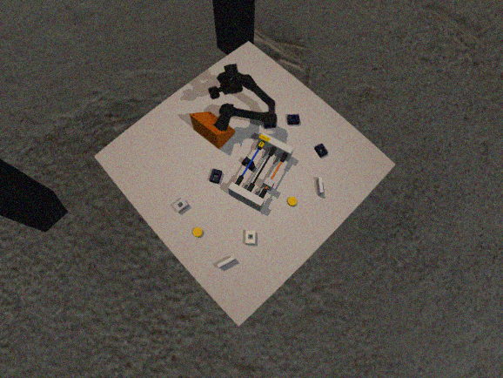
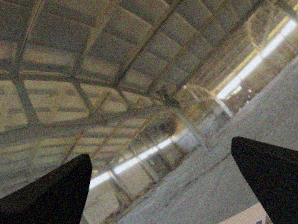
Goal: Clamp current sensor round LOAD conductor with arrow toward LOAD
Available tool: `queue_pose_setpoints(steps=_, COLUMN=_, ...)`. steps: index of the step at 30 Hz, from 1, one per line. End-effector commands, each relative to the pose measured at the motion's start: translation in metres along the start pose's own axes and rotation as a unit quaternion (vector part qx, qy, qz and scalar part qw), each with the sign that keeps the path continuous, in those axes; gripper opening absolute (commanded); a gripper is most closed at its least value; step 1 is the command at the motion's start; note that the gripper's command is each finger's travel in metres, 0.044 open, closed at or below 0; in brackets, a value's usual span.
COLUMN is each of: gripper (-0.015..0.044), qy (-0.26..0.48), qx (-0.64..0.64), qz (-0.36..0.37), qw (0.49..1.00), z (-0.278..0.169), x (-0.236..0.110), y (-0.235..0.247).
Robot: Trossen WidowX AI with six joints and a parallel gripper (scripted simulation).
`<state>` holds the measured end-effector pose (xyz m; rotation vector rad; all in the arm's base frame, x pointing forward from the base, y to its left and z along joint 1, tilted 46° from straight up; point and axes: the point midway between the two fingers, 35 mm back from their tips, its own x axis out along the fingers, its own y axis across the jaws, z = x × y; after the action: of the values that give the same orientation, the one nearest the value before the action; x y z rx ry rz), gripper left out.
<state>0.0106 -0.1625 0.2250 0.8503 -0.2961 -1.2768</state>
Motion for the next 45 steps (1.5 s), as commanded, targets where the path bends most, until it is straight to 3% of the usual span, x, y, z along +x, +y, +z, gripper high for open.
queue_pose_setpoints(steps=1, gripper=0.0426, qy=0.002, qx=-0.002, qz=0.001, qw=1.000, z=0.000, x=0.000, y=0.000)
queue_pose_setpoints(steps=15, gripper=0.0440, qy=0.130, qx=-0.191, qz=0.103, qw=0.967, z=-0.020, x=0.038, y=0.041)
queue_pose_setpoints(steps=28, gripper=0.0440, qy=0.163, qx=-0.341, qz=0.253, qw=0.891, z=-0.063, x=0.062, y=0.122)
queue_pose_setpoints(steps=37, gripper=0.0440, qy=0.149, qx=-0.395, qz=0.376, qw=0.825, z=-0.110, x=0.043, y=0.194)
queue_pose_setpoints(steps=45, gripper=0.0440, qy=0.129, qx=-0.400, qz=0.487, qw=0.766, z=-0.155, x=-0.007, y=0.253)
